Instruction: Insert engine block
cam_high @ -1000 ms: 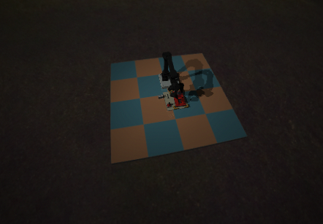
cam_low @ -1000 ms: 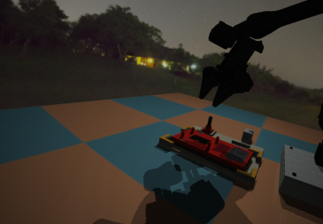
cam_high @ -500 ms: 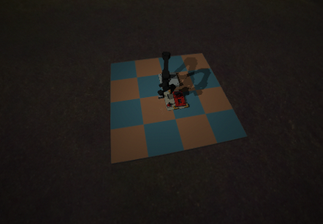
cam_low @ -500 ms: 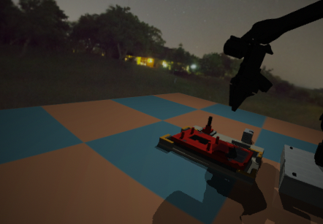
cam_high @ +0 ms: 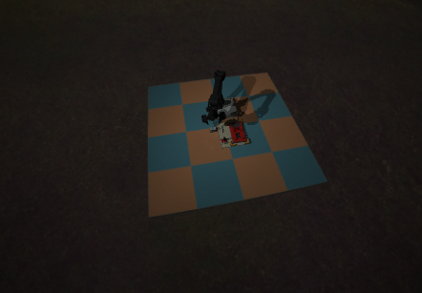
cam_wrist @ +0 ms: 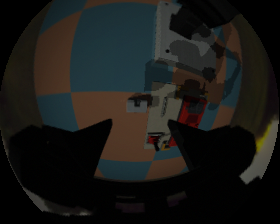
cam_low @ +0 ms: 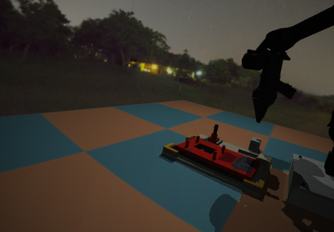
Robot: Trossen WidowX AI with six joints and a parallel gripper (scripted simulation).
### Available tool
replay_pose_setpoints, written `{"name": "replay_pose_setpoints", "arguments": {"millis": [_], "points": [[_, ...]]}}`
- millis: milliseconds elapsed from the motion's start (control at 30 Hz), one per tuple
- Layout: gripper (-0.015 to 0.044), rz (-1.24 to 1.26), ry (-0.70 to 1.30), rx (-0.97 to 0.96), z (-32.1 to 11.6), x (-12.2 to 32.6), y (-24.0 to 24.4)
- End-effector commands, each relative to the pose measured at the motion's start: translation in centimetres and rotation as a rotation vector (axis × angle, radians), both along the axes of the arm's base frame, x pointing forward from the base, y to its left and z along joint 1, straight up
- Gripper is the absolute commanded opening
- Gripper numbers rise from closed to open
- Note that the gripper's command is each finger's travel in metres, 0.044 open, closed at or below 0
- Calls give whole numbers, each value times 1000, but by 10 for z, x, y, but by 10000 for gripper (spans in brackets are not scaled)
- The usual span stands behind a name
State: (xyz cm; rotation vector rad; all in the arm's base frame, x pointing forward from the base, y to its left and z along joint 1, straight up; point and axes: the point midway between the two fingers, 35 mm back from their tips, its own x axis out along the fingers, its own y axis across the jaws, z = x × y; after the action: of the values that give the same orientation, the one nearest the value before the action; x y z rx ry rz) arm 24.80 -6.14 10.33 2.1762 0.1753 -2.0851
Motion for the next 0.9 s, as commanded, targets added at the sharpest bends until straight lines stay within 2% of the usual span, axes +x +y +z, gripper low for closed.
{"name": "replay_pose_setpoints", "arguments": {"millis": [0, 100, 867], "points": [[440, -12, 12, -6, -8, -2, -2], [440, -12, 12, -5, -34, -2, -2], [440, -12, 12, -6, -71, 0, -4]]}}
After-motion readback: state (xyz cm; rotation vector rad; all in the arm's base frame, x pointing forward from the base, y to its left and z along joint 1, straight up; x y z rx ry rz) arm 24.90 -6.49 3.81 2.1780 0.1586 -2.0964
